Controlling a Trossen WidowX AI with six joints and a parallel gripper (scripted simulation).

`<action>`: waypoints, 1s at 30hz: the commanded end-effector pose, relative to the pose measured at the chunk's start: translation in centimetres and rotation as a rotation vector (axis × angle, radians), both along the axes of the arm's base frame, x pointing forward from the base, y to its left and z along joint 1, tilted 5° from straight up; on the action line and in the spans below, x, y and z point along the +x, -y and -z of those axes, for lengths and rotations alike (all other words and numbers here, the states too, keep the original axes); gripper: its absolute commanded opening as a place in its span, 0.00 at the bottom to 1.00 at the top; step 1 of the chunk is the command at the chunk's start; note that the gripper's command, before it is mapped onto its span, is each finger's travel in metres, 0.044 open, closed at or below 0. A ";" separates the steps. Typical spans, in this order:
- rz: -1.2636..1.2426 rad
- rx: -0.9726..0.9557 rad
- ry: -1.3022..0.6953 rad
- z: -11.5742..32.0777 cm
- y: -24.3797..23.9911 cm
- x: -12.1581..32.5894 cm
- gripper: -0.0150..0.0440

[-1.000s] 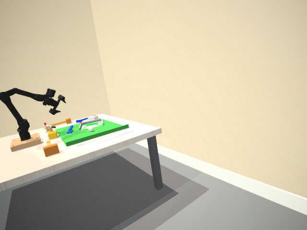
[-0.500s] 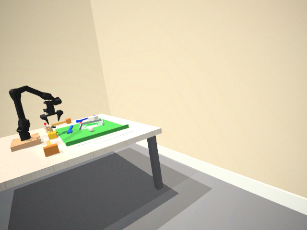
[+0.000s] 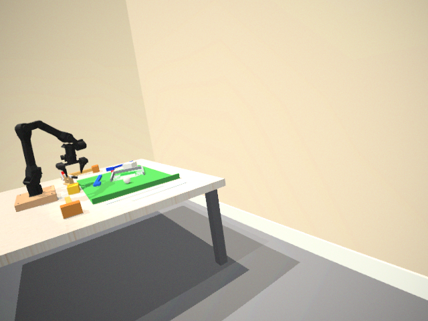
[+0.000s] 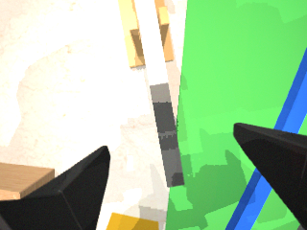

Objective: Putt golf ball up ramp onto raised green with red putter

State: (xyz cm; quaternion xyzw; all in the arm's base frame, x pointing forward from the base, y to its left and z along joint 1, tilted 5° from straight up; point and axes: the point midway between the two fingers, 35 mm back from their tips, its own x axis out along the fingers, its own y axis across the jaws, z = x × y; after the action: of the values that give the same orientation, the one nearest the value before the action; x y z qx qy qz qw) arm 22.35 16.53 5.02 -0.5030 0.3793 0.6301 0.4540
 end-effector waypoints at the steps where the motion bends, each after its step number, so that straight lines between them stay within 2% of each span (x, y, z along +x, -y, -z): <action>1: -0.003 -0.006 -0.004 1.0 0.1 -0.1 1.00; 5: -0.003 -0.006 -0.004 2.6 0.3 -0.2 1.00; 30: -0.003 -0.006 -0.004 4.9 0.4 -0.2 1.00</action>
State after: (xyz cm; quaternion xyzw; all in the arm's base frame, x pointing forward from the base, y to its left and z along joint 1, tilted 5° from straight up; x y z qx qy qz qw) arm 22.35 16.28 0.46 -0.5028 0.3795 0.6293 0.4551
